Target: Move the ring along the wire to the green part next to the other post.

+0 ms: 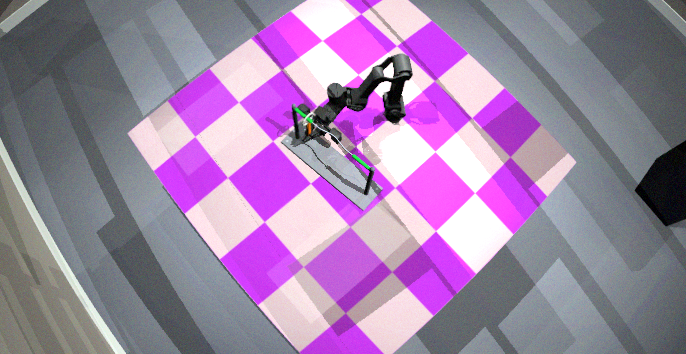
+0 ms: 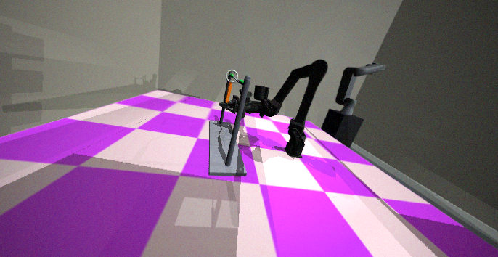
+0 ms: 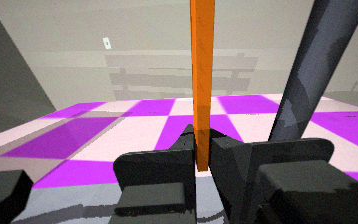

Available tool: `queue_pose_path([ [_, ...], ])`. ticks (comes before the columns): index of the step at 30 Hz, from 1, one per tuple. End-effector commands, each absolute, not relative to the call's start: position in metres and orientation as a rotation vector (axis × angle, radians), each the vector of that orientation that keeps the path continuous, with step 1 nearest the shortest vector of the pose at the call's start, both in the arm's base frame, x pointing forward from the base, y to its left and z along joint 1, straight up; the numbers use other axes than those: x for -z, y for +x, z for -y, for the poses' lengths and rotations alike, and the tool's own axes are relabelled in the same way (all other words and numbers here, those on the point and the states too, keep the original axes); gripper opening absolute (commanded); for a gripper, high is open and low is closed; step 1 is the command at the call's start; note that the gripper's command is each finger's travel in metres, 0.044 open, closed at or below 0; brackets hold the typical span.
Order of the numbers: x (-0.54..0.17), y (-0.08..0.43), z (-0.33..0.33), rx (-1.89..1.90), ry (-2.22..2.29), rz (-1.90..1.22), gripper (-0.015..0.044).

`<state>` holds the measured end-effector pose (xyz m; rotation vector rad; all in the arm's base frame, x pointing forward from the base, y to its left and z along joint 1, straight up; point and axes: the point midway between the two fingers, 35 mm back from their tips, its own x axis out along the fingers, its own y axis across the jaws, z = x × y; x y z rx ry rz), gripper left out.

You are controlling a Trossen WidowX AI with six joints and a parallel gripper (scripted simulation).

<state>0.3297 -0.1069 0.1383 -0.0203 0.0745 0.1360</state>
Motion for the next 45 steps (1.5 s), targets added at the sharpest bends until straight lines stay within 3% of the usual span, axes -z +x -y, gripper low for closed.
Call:
queue_pose_path([
  [1,-0.14,0.331,0.108,-0.133,-0.023,-0.072,-0.015],
  [45,-0.141,0.317,0.085,-0.135,-0.03,-0.155,-0.015],
])
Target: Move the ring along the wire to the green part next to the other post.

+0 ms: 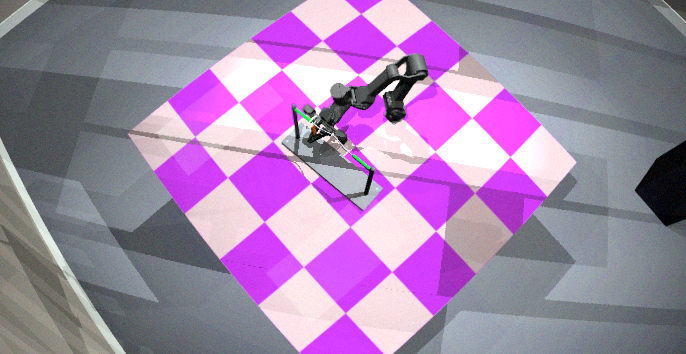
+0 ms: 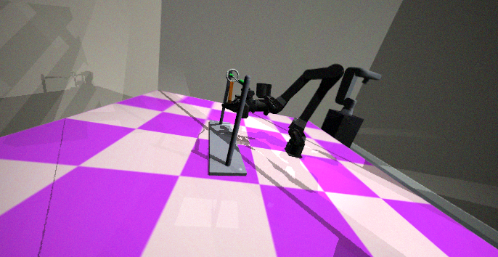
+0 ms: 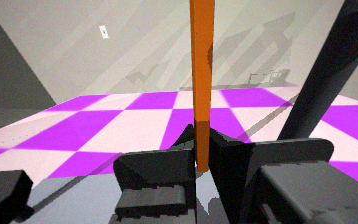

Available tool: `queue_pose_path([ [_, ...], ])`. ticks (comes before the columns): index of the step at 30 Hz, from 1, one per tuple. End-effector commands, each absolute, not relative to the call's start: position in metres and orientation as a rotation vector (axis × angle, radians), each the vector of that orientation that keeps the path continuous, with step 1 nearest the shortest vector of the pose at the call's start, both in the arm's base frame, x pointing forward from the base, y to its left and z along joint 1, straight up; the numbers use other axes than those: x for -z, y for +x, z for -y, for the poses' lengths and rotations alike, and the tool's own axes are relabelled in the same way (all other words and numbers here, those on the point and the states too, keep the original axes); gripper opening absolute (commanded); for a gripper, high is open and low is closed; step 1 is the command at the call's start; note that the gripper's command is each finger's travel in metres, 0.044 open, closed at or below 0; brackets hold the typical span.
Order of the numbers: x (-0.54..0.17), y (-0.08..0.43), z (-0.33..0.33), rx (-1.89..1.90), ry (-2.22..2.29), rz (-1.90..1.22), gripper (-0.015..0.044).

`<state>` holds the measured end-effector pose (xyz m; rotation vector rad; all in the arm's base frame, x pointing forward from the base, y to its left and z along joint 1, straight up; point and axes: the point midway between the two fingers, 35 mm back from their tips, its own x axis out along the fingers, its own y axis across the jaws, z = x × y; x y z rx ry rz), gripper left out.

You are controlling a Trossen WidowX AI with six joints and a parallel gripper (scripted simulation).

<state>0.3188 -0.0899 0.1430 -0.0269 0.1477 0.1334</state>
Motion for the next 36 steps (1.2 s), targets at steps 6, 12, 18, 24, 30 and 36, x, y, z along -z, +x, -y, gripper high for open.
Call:
queue_pose_path([
  [6,-0.141,0.316,0.08,-0.146,-0.039,-0.153,-0.015],
  [12,-0.141,0.315,0.078,-0.157,-0.051,-0.162,-0.015],
  [18,-0.142,0.308,0.079,-0.171,-0.075,-0.221,-0.015],
  [24,-0.144,0.298,0.08,-0.196,-0.12,-0.306,-0.015],
  [30,-0.148,0.288,0.084,-0.228,-0.177,-0.391,-0.015],
  [36,-0.153,0.278,0.089,-0.262,-0.246,-0.477,-0.015],
])
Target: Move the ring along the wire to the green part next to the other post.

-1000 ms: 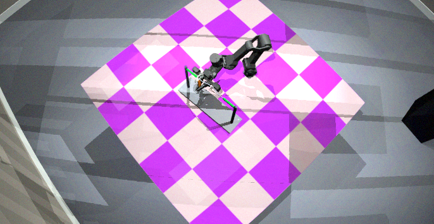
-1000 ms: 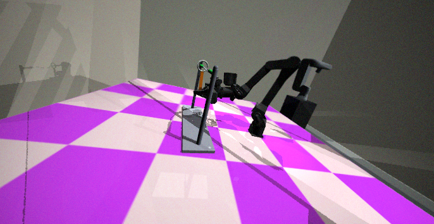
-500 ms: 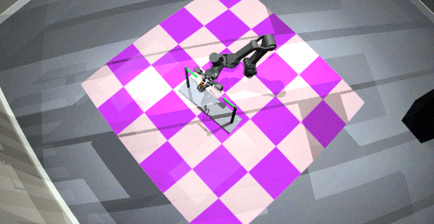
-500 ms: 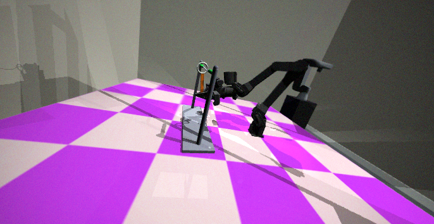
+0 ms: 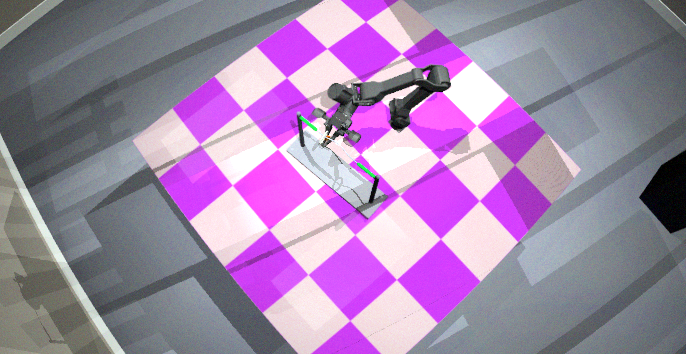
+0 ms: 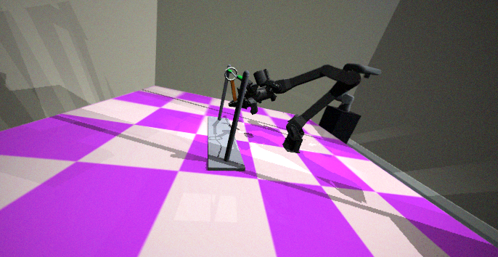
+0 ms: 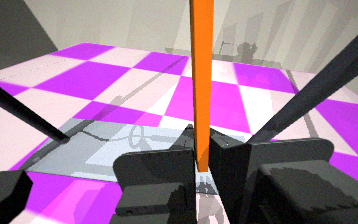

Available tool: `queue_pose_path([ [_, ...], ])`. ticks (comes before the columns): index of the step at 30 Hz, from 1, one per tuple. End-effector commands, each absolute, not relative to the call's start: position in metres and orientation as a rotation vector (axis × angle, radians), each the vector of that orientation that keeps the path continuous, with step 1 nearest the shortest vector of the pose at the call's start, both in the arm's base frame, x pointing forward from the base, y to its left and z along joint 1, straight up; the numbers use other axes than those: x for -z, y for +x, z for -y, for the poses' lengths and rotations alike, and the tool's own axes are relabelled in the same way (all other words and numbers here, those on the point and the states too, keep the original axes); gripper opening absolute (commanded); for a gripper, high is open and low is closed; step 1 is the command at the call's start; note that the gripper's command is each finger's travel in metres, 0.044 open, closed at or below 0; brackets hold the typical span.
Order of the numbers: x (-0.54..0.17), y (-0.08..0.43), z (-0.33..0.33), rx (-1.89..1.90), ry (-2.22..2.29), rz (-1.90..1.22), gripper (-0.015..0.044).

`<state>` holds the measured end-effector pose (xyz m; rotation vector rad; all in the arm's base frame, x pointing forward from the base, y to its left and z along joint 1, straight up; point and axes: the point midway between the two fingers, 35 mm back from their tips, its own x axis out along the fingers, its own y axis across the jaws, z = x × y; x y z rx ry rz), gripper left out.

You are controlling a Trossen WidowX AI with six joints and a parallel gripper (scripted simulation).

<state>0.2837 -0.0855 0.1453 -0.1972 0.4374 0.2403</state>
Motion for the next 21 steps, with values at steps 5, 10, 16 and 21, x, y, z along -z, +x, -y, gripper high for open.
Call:
queue_pose_path([
  [5,-0.159,0.268,0.093,-0.29,-0.313,-0.559,-0.015],
  [10,-0.165,0.259,0.096,-0.317,-0.381,-0.634,-0.015],
  [16,-0.164,0.257,0.094,-0.331,-0.4,-0.635,-0.015],
  [21,-0.162,0.254,0.088,-0.328,-0.388,-0.635,-0.015],
])
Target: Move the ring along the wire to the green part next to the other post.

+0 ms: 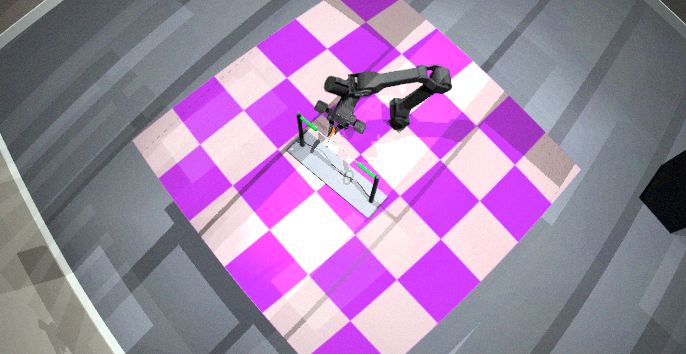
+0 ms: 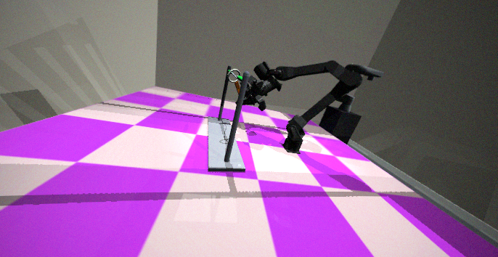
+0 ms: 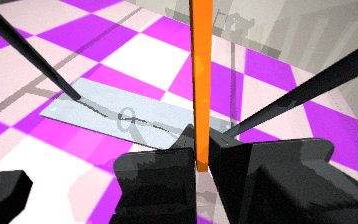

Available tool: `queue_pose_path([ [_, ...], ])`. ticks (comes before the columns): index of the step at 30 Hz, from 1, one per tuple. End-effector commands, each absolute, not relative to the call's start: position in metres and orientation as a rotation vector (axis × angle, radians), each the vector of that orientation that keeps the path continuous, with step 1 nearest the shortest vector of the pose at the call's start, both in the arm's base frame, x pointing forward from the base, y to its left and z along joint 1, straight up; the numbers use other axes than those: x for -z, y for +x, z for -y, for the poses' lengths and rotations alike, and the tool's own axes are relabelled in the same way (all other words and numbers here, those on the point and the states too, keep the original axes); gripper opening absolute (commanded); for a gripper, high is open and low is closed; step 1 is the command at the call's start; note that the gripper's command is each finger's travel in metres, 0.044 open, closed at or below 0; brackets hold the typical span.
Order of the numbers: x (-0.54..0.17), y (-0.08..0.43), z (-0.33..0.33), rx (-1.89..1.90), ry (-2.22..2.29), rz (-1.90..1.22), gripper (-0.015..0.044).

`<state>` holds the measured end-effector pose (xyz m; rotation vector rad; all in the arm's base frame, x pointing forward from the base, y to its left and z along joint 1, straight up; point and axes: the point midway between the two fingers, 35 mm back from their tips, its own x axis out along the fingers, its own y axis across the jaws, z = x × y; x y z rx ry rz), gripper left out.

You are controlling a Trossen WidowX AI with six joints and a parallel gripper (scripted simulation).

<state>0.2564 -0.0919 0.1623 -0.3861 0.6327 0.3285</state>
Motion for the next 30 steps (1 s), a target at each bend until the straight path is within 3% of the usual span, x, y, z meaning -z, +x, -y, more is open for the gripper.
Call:
queue_pose_path([
  [1,-0.162,0.253,0.087,-0.327,-0.384,-0.635,-0.015],
  [30,-0.146,0.243,0.016,-0.139,-0.036,-0.562,-0.015],
])
